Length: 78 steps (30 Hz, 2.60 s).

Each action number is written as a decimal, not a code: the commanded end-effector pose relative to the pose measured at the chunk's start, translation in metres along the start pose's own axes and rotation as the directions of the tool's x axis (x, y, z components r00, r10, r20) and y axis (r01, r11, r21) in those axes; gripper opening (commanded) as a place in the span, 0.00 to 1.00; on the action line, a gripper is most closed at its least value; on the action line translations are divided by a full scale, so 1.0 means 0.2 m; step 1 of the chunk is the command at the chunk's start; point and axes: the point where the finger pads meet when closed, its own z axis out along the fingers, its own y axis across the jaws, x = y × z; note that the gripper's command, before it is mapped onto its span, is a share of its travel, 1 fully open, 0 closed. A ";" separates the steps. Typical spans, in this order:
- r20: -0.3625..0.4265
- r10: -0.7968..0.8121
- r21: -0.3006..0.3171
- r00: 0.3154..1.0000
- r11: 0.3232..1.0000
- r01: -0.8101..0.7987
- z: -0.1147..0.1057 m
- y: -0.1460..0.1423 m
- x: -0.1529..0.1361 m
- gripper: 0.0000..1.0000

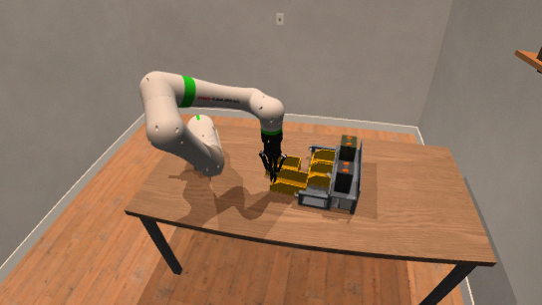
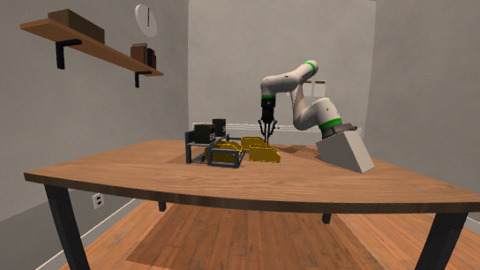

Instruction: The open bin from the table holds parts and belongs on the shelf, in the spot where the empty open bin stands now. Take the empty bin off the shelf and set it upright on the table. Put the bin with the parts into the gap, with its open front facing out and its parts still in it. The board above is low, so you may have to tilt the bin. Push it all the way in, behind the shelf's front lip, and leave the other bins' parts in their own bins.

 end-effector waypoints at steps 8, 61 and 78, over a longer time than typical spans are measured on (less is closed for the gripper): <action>0.000 0.000 0.001 1.000 1.000 0.000 0.00 0.00 0.00 0.10; 0.000 0.000 0.001 1.000 1.000 0.000 0.00 0.17 0.00 0.10; 0.000 0.000 0.001 1.000 1.000 0.000 0.00 0.17 0.00 0.10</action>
